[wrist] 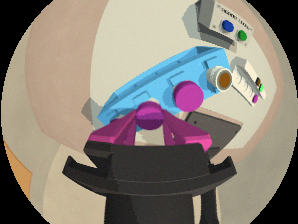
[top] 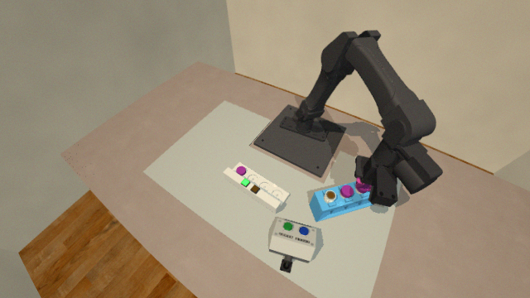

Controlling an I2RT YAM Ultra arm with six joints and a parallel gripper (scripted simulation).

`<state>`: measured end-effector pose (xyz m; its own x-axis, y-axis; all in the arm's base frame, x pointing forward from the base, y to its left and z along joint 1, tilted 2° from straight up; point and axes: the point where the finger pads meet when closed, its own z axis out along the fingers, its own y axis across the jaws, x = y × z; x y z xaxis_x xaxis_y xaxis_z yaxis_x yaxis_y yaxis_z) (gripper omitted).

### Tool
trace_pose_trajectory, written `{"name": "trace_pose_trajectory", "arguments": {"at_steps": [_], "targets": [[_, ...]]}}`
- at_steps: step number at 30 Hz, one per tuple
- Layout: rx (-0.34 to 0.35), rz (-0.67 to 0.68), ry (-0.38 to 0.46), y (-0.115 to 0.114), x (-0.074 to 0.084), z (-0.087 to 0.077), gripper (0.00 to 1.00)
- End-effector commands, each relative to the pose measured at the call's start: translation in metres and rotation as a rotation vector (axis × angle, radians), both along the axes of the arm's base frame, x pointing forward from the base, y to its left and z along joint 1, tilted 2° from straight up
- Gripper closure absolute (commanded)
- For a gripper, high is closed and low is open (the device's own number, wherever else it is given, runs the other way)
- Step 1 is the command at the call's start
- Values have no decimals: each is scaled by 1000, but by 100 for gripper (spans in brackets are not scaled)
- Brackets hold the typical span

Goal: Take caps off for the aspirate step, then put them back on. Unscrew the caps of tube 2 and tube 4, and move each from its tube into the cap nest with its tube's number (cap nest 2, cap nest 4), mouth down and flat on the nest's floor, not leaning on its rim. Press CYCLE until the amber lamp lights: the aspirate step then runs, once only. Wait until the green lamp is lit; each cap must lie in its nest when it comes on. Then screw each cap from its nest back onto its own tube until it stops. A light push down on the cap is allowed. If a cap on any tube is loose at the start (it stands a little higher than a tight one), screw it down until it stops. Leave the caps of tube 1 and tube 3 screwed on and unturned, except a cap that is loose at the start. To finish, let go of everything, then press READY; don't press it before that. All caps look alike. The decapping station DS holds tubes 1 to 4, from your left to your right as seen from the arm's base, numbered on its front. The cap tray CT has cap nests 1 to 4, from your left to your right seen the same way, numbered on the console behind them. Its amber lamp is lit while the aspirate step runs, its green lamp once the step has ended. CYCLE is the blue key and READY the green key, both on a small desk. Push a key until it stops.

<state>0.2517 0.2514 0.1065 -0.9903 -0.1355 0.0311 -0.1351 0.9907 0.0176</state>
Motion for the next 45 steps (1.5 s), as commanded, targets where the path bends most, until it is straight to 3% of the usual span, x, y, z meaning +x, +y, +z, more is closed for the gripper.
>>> {"name": "trace_pose_trajectory", "arguments": {"at_steps": [1,16,18,22,29,30,42,45], "targets": [[2,-175,-6,0,1,3,100],[-20,-925,7,0,1,3,100],[-20,-925,7,0,1,3,100],[-26,-1115,10,0,1,3,100],[-26,-1115,10,0,1,3,100],[-26,-1115,10,0,1,3,51],[-26,-1115,10,0,1,3,51],[-19,-865,6,0,1,3,51]]}}
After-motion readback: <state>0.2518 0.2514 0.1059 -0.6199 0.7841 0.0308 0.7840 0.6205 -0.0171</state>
